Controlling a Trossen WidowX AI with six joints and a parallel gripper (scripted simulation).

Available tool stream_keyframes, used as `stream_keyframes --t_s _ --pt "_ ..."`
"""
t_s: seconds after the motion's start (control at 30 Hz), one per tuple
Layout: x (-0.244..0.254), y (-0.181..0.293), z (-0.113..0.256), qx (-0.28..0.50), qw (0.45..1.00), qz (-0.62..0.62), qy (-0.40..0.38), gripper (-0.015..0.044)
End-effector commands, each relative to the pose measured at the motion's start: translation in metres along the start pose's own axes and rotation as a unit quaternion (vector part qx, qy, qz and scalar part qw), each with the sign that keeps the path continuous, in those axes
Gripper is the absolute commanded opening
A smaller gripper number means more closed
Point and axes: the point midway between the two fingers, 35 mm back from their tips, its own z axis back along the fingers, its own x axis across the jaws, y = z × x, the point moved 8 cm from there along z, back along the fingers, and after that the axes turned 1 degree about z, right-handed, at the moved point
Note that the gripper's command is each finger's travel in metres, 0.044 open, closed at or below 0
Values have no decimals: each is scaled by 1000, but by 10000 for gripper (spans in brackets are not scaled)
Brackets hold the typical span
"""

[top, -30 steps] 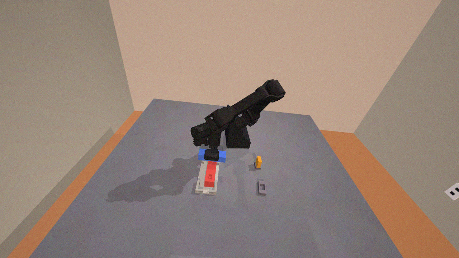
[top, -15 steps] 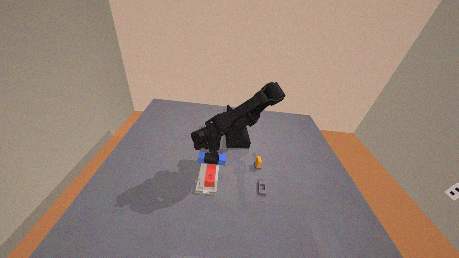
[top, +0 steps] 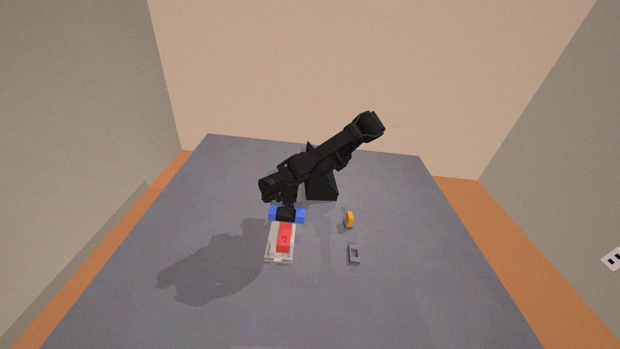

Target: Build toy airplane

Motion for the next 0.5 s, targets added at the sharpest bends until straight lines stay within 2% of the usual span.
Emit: stream_keyframes --t_s 0.0,0.33,0.47 --pt "0 0 0 0 1000 0 0 163" --pt "0 0 0 0 1000 0 0 425" --pt "0 0 0 0 1000 0 0 440"
